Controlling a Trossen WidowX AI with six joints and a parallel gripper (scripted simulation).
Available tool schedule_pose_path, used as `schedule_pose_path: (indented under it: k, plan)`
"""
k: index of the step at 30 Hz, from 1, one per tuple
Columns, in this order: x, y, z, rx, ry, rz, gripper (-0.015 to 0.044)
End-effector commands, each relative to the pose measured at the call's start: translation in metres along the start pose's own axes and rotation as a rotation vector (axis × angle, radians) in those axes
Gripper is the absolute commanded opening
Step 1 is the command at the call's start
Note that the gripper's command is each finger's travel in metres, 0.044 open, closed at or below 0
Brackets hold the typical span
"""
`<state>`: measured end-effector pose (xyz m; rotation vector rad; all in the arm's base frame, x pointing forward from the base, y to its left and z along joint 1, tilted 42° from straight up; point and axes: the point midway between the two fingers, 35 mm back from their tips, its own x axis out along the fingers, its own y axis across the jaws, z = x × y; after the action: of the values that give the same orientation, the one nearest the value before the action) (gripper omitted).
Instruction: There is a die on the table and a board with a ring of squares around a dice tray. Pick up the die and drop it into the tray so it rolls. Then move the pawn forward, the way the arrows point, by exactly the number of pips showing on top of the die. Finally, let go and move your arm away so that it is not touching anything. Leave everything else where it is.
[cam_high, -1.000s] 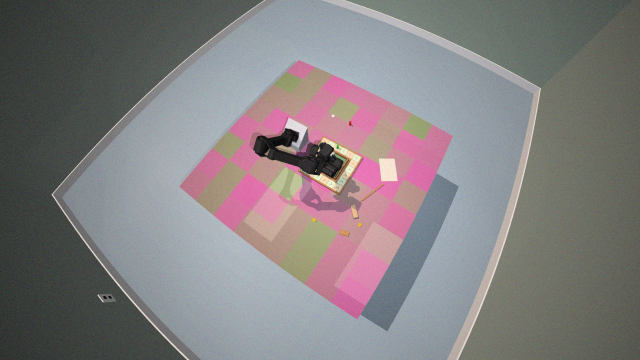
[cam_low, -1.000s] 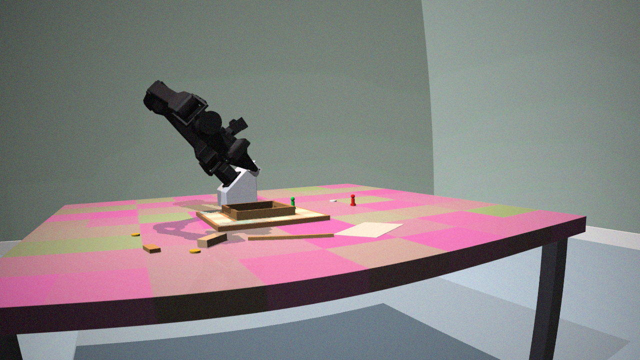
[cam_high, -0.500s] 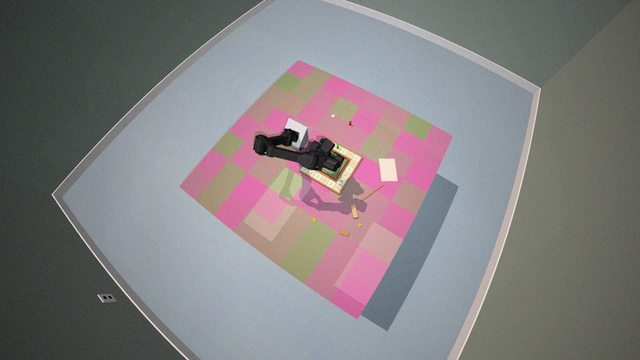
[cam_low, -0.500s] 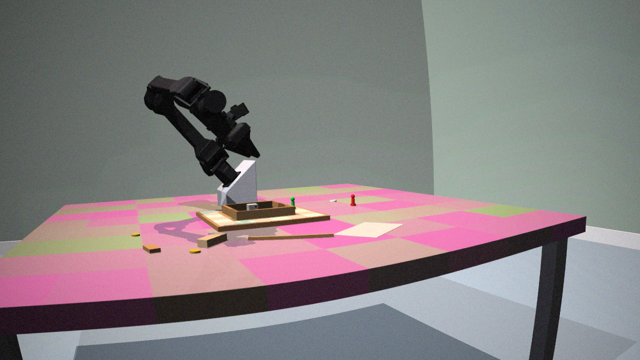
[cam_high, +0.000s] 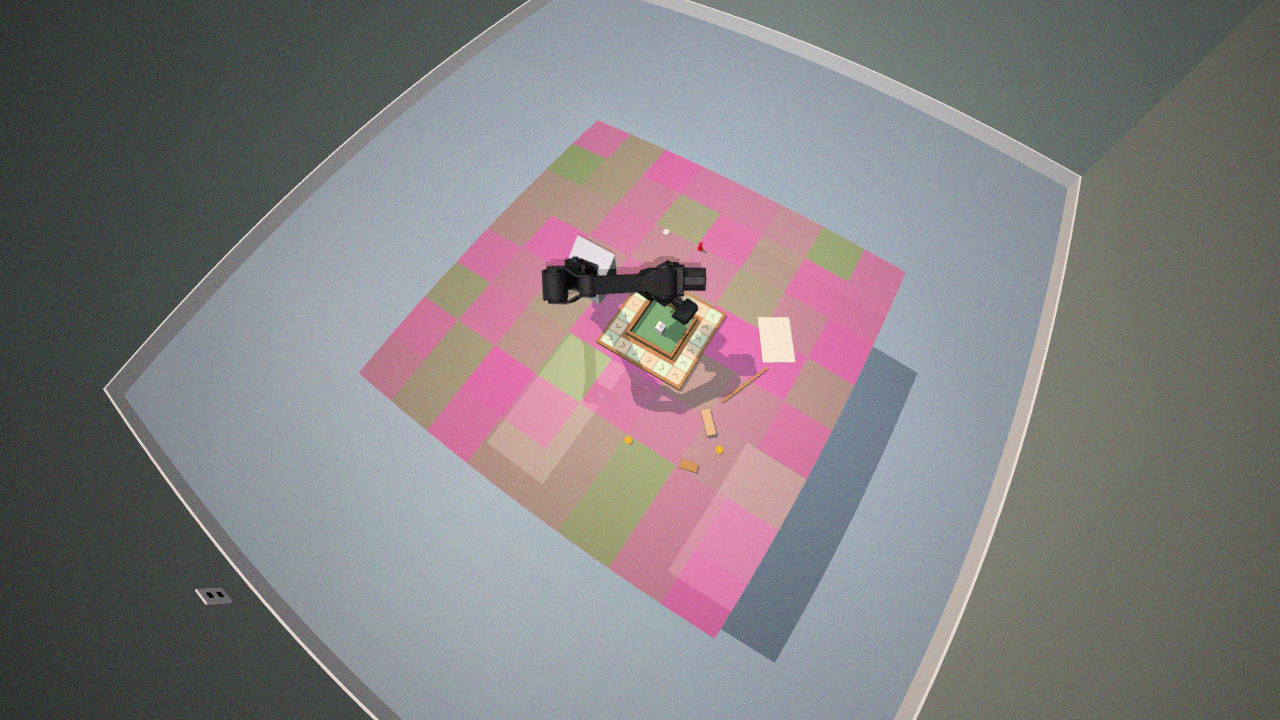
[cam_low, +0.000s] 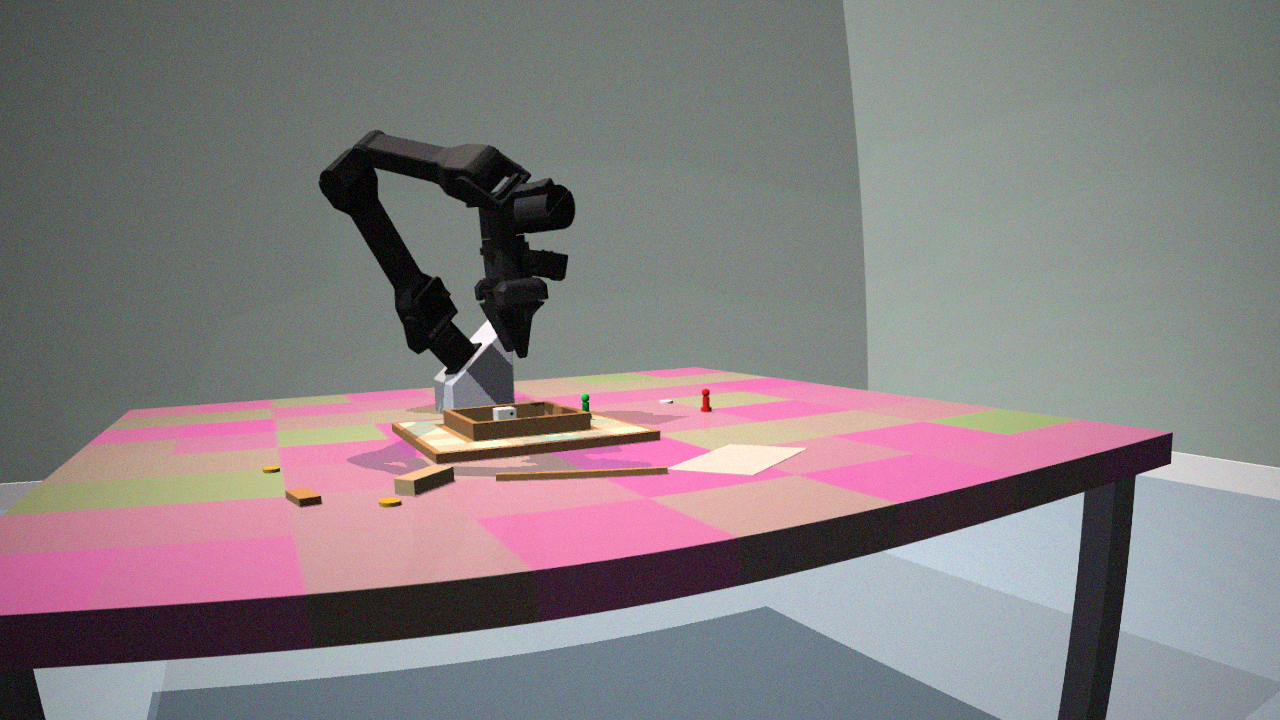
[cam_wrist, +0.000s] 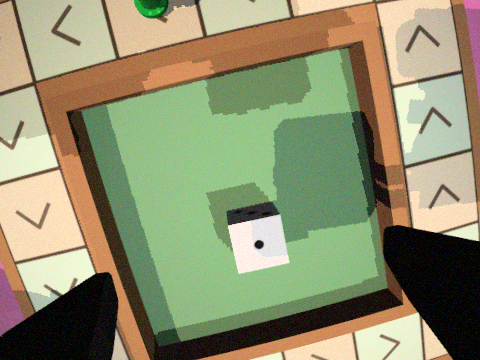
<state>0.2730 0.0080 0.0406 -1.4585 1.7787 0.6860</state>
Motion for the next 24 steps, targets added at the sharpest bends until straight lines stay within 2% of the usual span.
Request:
schedule_pose_path:
  k: [1, 5, 16, 24]
  plan:
    - [0.005, 0.002, 0.018, 0.198, 0.005, -0.001, 0.0309]
    - [0.012, 0.007, 0.043, 0.535, 0.017, -0.014, 0.0204]
    - [0.037, 0.026, 0.101, 1.456, 0.032, -0.089, 0.02]
    - [0.039, 0.03, 0.1, 1.512, 0.031, -0.095, 0.02]
